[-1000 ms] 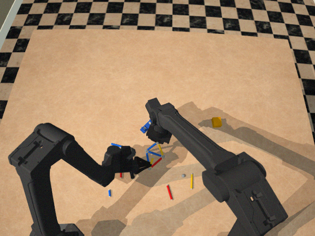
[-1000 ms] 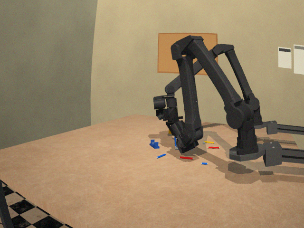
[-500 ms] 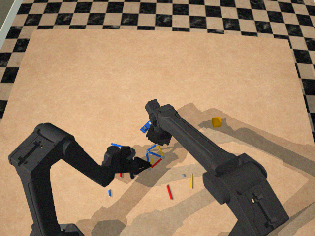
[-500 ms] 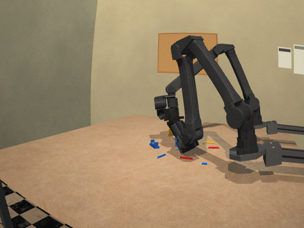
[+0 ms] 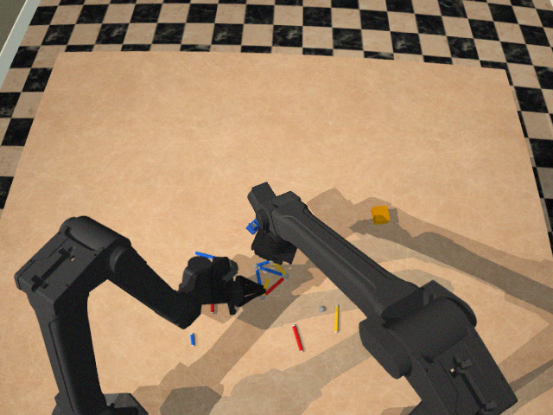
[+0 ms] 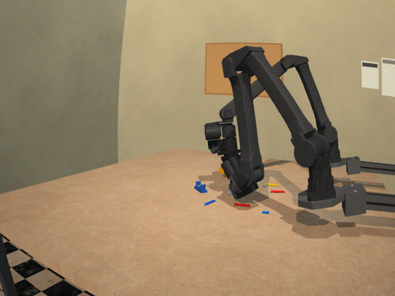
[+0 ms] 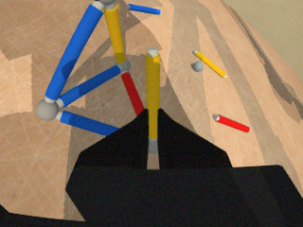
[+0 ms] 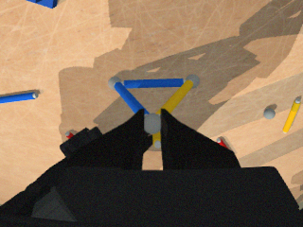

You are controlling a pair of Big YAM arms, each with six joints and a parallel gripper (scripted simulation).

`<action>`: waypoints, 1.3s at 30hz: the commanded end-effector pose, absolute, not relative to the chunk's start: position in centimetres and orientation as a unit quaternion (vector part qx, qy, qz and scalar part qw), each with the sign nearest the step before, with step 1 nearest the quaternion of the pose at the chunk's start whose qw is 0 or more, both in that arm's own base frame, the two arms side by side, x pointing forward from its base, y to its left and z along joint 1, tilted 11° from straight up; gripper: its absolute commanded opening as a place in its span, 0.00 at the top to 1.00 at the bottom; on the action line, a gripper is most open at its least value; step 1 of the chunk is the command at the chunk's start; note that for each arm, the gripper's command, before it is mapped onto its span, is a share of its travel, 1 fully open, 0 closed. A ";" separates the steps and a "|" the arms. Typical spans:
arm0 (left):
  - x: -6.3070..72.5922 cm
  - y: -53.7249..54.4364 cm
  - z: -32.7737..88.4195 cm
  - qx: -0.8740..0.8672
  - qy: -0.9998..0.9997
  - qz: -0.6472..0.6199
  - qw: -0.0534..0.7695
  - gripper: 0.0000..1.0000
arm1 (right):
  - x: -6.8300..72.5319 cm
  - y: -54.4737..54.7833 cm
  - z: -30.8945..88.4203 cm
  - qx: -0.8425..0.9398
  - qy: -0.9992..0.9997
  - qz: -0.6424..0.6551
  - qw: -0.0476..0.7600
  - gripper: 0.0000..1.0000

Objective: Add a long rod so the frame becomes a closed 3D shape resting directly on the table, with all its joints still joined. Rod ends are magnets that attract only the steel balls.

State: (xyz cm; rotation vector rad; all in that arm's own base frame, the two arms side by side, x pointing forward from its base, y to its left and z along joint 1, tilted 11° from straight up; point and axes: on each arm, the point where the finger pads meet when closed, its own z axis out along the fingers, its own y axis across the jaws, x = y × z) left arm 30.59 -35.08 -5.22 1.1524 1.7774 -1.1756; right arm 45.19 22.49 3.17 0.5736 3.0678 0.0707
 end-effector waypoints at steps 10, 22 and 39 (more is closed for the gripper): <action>30.9 -35.2 -5.0 0.447 0.683 -0.454 0.358 1.00 | 45.5 22.7 3.8 0.188 0.982 0.027 0.016 1.00; 30.9 -35.2 -5.0 0.447 0.683 -0.454 0.358 1.00 | 42.9 23.2 2.5 0.185 0.982 0.021 0.005 1.00; 30.9 -35.2 -5.0 0.447 0.683 -0.454 0.358 1.00 | 42.4 23.6 3.2 0.193 0.980 0.032 0.022 1.00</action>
